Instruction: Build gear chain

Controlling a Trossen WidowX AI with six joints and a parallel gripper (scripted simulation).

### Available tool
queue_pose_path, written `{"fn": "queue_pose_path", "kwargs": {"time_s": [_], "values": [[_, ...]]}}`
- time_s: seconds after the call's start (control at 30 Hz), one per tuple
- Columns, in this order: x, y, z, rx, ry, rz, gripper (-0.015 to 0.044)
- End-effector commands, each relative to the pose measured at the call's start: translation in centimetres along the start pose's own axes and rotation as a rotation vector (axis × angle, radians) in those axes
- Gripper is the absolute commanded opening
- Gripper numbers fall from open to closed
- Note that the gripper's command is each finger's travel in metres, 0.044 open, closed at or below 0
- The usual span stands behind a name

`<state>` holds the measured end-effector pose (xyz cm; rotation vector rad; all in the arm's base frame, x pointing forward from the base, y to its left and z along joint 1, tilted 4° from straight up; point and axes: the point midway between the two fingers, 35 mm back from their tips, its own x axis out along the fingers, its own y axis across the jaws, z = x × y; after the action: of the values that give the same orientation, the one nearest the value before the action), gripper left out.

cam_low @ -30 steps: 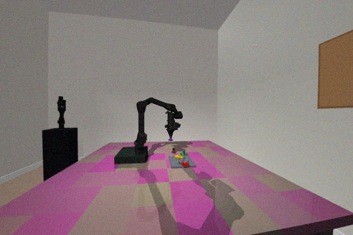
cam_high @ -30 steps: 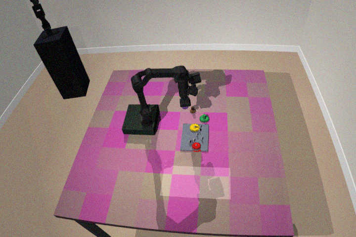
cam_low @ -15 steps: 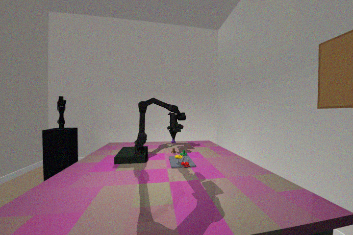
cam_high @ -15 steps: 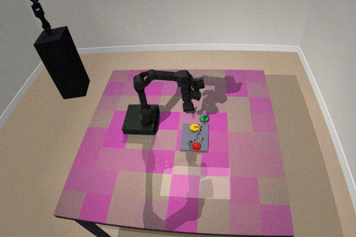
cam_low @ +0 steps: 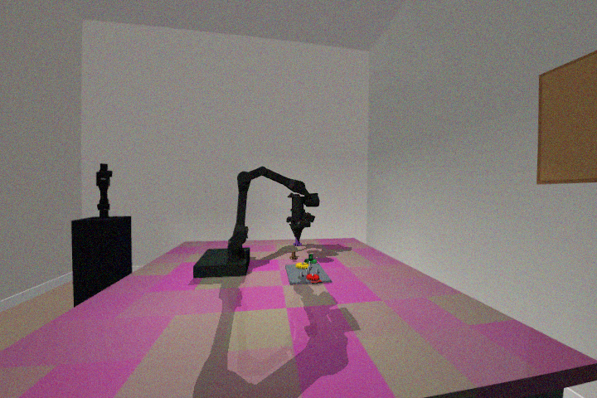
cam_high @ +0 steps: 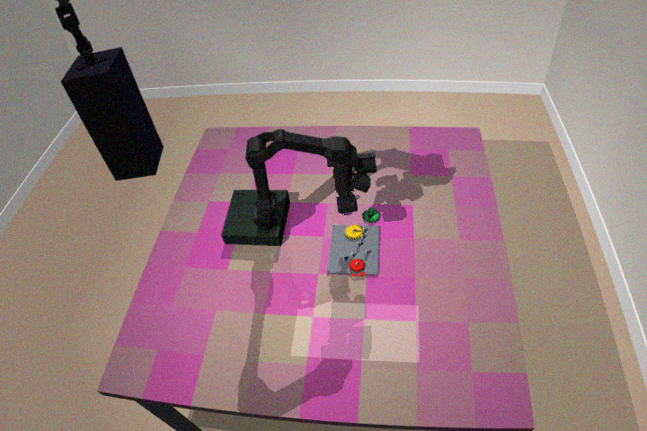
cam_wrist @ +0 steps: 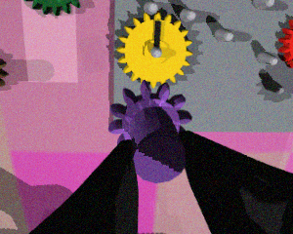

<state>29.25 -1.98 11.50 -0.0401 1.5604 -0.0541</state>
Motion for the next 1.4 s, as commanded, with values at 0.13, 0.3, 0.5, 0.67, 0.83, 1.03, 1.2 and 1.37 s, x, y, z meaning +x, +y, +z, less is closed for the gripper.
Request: {"fn": "queue_pose_path", "kwargs": {"time_s": [0.13,0.3,0.5,0.67,0.83,1.03,1.2,1.37], "values": [[0.9,-1.9,0.4,-0.004,0.005,-0.006,0.0000],[1.4,-3.0,0.5,-0.003,0.006,-0.007,0.0000],[1.9,-4.4,0.7,0.000,0.006,-0.008,0.0000],[2.4,-5.5,0.7,-0.001,0.006,-0.010,0.0000],[2.8,-6.7,0.8,-0.002,0.007,-0.012,0.0000],[3.4,-8.2,0.7,-0.004,0.007,-0.014,0.0000],[3.9,-9.4,0.6,-0.005,0.007,-0.016,0.0000],[4.3,-10.6,0.4,-0.006,0.008,-0.018,0.0000]]}}
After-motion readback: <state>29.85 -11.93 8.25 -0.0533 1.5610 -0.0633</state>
